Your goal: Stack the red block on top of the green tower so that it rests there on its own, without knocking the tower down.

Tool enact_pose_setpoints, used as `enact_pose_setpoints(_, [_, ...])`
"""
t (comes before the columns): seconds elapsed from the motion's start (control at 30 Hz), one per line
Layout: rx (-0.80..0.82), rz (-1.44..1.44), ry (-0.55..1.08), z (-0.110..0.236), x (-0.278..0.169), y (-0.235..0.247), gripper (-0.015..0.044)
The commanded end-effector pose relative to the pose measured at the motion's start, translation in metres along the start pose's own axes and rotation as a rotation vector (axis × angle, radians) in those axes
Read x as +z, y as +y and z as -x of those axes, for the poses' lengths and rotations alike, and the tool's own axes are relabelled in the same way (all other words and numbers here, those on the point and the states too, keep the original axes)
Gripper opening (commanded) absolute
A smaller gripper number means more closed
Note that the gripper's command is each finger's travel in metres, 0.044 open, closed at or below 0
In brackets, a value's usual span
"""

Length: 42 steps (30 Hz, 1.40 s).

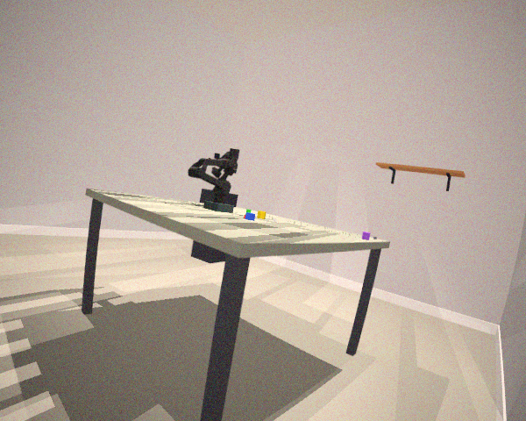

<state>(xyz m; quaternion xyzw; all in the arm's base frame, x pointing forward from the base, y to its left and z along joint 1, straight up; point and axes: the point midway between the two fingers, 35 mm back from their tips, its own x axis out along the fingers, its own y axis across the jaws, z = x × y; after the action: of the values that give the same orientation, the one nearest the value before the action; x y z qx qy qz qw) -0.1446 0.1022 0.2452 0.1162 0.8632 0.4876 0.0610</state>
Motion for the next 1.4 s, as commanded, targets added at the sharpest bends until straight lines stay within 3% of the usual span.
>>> enact_pose_setpoints(0.0, [0.003, 0.002, -0.006, 0.000, 0.001, 0.001, 0.0426])
enact_pose_setpoints(0.27, [0.105, 0.071, -0.302, 0.018, 0.052, 0.037, 0.0440])
enact_pose_setpoints(0.57, [0.149, 0.137, -0.673, 0.066, 0.111, 0.069, 0.0440])
enact_pose_setpoints(1.0, [0.059, 0.149, -1.180, 0.173, 0.172, 0.083, 0.0440])
enact_pose_setpoints(1.37, [-0.142, 0.049, -1.522, 0.280, 0.188, 0.059, 0.0440])
